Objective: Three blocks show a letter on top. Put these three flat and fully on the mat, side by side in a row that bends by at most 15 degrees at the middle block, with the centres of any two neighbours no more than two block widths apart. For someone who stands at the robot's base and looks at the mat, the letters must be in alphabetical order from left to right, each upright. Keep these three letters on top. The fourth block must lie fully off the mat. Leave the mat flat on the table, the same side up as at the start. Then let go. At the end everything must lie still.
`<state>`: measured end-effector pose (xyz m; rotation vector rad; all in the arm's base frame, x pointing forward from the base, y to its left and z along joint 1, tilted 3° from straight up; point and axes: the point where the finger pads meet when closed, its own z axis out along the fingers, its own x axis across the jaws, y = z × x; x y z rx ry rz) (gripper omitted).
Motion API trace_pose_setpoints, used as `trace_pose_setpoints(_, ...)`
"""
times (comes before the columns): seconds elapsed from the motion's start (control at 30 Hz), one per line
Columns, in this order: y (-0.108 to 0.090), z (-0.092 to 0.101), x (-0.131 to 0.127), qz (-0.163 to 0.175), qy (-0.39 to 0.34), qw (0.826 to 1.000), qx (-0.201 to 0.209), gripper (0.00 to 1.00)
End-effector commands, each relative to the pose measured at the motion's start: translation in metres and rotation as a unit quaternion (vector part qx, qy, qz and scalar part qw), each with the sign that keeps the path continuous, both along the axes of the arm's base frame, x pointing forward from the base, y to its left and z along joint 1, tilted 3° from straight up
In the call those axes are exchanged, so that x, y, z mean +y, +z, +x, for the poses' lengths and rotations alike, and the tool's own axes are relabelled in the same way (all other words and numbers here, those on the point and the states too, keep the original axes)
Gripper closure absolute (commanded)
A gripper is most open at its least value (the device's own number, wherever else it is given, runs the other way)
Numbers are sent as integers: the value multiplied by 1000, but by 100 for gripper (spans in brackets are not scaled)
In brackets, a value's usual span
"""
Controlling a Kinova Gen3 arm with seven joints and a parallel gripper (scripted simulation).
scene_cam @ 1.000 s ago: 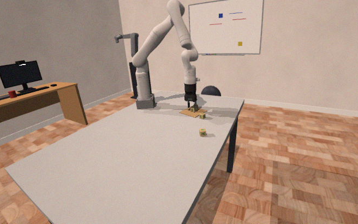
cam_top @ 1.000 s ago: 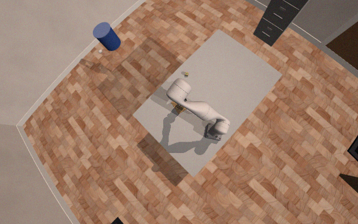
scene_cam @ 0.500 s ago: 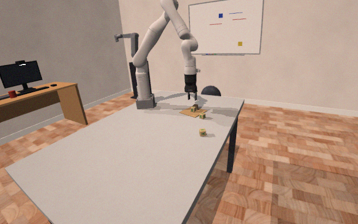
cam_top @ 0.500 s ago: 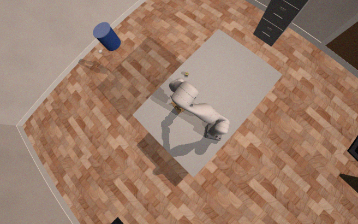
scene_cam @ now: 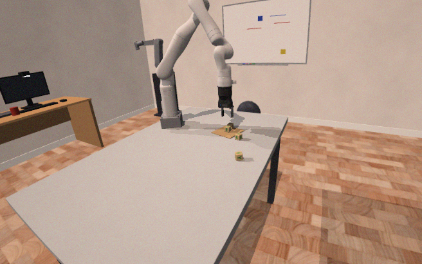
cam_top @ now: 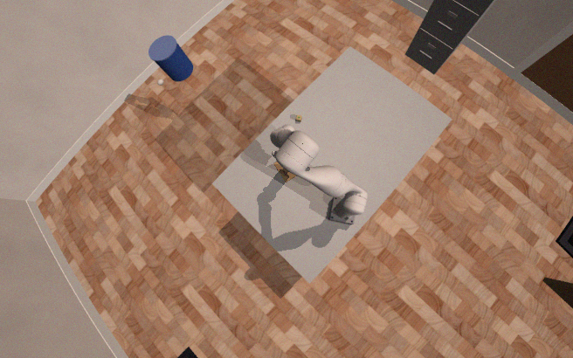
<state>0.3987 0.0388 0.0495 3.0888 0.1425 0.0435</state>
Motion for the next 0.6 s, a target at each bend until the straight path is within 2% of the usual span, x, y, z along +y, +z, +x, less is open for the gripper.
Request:
trace_pose_setpoints(0.0,1,1,0,0,0,1000,-1,0)
trace_pose_setpoints(0.3,1,3,-1,0,-4,1000,-1,0)
trace_pose_setpoints(0.37,1,16,-8,1,-27,1000,-2,0)
trace_pose_setpoints(0.47,1,51,-31,3,-91,996,-6,0)
trace_pose_setpoints(0.53,1,51,-31,3,-91,996,-6,0)
trace_pose_setpoints(0.57,1,63,-40,4,-114,993,-7,0)
